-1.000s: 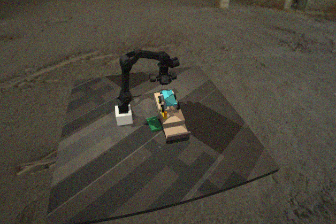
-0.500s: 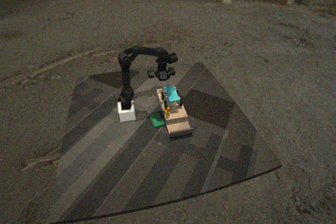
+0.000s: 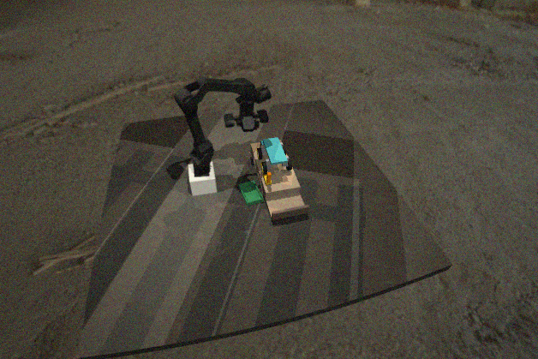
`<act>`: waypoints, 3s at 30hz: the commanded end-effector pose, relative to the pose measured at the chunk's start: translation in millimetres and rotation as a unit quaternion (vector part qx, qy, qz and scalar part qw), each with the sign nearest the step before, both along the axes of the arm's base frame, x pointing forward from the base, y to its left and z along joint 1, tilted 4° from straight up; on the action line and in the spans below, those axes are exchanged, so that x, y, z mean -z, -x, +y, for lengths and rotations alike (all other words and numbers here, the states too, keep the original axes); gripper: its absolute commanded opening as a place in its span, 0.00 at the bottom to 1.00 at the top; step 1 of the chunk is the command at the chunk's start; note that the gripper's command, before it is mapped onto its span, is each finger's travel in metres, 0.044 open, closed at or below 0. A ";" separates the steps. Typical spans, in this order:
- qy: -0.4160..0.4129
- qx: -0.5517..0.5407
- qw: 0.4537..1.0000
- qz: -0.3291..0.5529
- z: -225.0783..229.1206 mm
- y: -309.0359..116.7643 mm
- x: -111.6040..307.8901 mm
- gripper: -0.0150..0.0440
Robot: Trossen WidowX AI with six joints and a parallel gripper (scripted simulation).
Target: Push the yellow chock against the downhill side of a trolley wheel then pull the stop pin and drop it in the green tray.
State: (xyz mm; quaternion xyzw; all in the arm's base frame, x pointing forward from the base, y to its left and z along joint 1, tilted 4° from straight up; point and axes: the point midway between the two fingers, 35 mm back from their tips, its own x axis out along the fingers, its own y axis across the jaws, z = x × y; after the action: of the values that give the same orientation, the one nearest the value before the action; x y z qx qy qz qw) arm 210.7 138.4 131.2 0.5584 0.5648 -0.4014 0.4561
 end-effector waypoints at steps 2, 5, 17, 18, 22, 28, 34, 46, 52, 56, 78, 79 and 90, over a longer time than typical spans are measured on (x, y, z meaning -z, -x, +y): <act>0.001 0.002 1.000 0.000 -1.6 4.6 1.0 0.25; 0.002 0.002 1.000 0.000 -8.8 3.3 2.0 0.25; 0.004 0.002 1.000 -0.001 -52.9 -2.0 8.3 0.25; 0.004 0.002 1.000 -0.001 -56.6 -2.4 8.8 0.25; 0.005 0.002 1.000 -0.001 -71.2 -3.9 10.6 0.25; 0.006 0.002 1.000 -0.001 -93.1 -5.9 13.3 0.25; 0.007 0.002 1.000 -0.001 -115.2 -7.3 15.9 0.25; 0.009 0.002 1.000 -0.001 -159.4 -8.8 21.6 0.25; 0.010 0.002 1.000 -0.001 -181.2 -9.2 24.6 0.25; 0.011 0.002 1.000 -0.001 -197.7 -9.3 26.9 0.25; 0.033 0.123 0.992 0.021 -230.0 -7.4 32.4 0.25; 0.035 0.138 0.990 0.023 -229.8 -7.3 32.4 0.25; 0.058 0.295 0.953 0.047 -227.1 -6.9 32.5 0.25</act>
State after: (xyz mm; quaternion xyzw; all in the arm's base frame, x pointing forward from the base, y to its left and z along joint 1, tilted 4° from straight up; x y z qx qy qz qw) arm 218.3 -89.4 98.9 0.6431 0.3988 -0.5577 0.3411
